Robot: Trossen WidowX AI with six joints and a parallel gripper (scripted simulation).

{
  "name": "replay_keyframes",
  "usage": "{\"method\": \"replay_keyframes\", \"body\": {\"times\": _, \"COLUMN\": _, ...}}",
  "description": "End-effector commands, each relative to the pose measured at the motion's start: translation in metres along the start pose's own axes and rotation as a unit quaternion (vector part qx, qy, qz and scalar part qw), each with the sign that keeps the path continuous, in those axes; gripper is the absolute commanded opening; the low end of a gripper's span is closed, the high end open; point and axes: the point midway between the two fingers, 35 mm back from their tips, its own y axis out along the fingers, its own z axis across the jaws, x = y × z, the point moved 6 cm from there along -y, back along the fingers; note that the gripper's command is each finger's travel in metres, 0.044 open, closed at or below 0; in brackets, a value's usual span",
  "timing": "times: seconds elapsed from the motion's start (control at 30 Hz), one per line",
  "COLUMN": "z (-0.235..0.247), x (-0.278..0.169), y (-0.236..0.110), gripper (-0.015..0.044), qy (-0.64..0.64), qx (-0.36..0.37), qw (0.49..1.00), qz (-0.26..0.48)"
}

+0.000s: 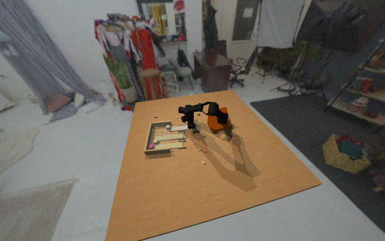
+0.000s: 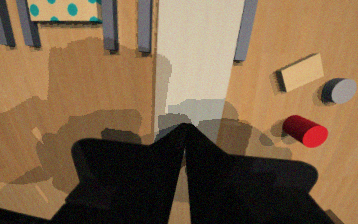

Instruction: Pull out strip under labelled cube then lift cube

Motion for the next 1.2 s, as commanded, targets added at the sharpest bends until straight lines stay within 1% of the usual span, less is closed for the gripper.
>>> {"method": "replay_keyframes", "body": {"times": 0.0, "z": 0.0, "x": -0.013, "y": 0.005, "gripper": 0.0, "qy": 0.006, "qx": -0.001, "qw": 1.0, "qz": 0.015}}
{"method": "replay_keyframes", "body": {"times": 1.17, "z": -0.001, "x": -0.064, "y": 0.004, "gripper": 0.0, "qy": 0.007, "qx": -0.001, "qw": 1.0, "qz": 0.016}}
